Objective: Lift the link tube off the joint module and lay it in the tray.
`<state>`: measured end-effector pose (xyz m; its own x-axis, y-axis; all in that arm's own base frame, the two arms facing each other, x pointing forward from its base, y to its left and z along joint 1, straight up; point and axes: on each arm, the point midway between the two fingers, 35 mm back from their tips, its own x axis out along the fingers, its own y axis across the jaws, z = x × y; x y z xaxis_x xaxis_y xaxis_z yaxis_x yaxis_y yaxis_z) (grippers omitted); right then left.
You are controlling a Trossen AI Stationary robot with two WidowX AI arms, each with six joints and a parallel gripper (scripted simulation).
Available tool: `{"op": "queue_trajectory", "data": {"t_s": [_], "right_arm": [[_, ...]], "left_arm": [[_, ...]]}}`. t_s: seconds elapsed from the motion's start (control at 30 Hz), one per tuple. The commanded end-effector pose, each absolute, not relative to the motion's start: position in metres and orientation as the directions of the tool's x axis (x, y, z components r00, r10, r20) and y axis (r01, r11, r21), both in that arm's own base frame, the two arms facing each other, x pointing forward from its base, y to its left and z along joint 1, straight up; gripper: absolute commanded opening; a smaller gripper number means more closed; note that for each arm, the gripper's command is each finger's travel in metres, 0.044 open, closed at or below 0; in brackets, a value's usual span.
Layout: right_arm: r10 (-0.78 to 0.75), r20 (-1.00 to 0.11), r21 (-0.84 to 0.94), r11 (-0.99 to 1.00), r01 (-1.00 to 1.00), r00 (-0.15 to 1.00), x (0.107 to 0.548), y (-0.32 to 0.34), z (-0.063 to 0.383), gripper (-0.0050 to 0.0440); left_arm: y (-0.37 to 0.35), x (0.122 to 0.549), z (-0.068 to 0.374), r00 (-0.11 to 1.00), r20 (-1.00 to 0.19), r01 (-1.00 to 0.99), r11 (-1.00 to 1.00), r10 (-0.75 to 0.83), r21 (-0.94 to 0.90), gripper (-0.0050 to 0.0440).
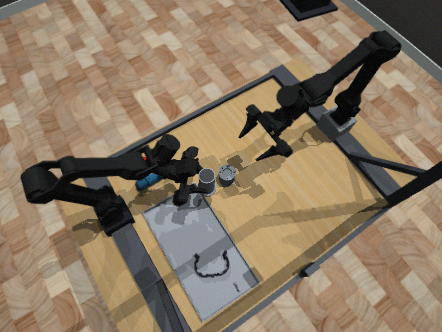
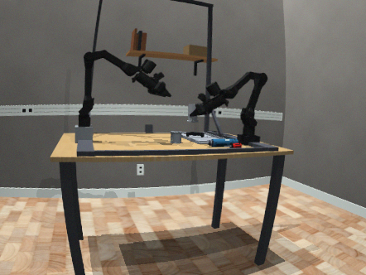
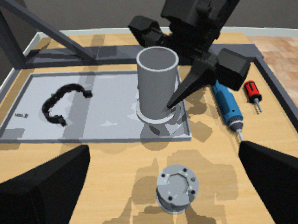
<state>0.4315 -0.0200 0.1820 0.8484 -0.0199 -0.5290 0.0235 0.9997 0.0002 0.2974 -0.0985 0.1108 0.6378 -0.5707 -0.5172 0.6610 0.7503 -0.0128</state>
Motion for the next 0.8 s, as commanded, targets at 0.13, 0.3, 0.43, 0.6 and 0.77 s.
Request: {"op": "queue_trajectory", "data": {"t_s": [0.13,0.3,0.43,0.6,0.77], "right_arm": [[-0.021,-0.510,-0.001,1.000,0.024,0.860,0.440,-0.018,0.186,0.0440],[-0.021,-0.502,-0.001,1.000,0.023,0.865,0.439,-0.018,0.191,0.0440],[-0.018,-0.506,-0.001,1.000,0.021,0.862,0.438,-0.018,0.189,0.0440],[-0.018,-0.506,-0.001,1.000,0.021,0.862,0.438,-0.018,0.189,0.0440],[-0.018,-0.506,-0.001,1.000,0.021,0.862,0.438,-0.018,0.189,0.0440]], "left_arm": [[-0.103,0.292,0.127,0.595,-0.579,0.645,0.761,-0.557,-0.069,0.0211],[-0.106,0.291,0.132,0.546,-0.636,0.628,0.769,-0.545,-0.121,0.0211],[-0.109,0.285,0.131,0.478,-0.697,0.604,0.776,-0.534,-0.181,0.0211],[-0.115,0.282,0.135,0.380,-0.765,0.559,0.788,-0.520,-0.258,0.0211],[-0.118,0.271,0.130,0.255,-0.823,0.502,0.797,-0.507,-0.335,0.0211]]}}
